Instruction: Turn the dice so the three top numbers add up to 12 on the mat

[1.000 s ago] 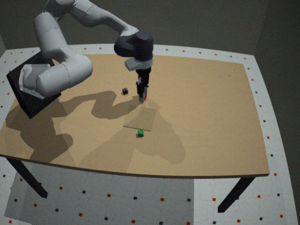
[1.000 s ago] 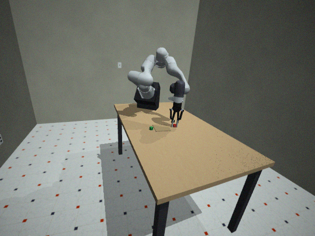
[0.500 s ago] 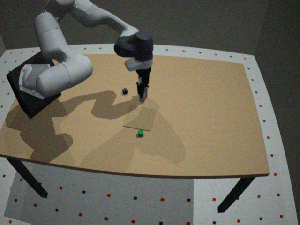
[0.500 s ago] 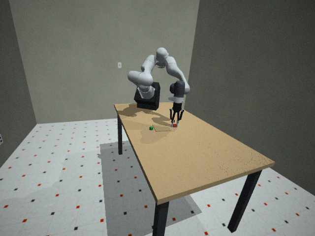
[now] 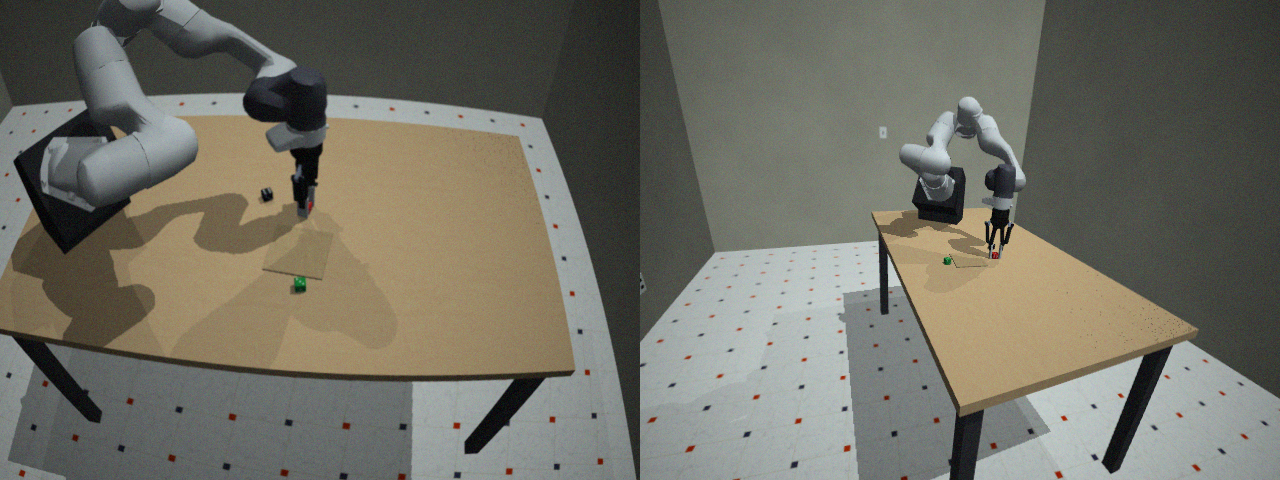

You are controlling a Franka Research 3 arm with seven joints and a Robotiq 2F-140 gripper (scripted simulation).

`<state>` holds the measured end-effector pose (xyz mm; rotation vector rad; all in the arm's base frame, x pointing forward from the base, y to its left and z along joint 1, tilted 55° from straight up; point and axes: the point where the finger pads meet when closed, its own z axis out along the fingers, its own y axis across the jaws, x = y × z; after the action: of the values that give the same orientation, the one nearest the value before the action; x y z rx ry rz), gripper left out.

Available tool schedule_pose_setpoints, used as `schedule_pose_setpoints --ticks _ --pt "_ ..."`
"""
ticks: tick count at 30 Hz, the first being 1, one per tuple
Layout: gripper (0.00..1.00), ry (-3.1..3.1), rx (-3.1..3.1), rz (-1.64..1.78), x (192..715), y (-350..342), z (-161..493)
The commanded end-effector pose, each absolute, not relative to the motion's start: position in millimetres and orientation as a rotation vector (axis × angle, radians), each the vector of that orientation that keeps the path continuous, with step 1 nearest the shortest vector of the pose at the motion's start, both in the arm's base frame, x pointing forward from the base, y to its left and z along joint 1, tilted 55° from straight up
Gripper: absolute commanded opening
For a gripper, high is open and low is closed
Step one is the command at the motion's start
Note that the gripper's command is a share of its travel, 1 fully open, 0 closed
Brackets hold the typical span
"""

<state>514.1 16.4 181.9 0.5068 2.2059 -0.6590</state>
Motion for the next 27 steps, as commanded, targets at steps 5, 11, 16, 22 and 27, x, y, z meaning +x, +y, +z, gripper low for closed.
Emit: schedule_pose_setpoints --ticks 5,11,16,22,27 --pt "0.25 2.207 0.498 -0.661 515.3 16.6 181.9" --pt "0.13 2.207 0.498 -0.661 515.3 16.6 181.9" --pt "0.13 2.207 0.498 -0.661 515.3 16.6 181.9" --pt "0.13 2.207 0.498 -0.661 515.3 16.6 181.9" --pt "0.13 2.207 0.498 -0.661 515.3 16.6 181.9"
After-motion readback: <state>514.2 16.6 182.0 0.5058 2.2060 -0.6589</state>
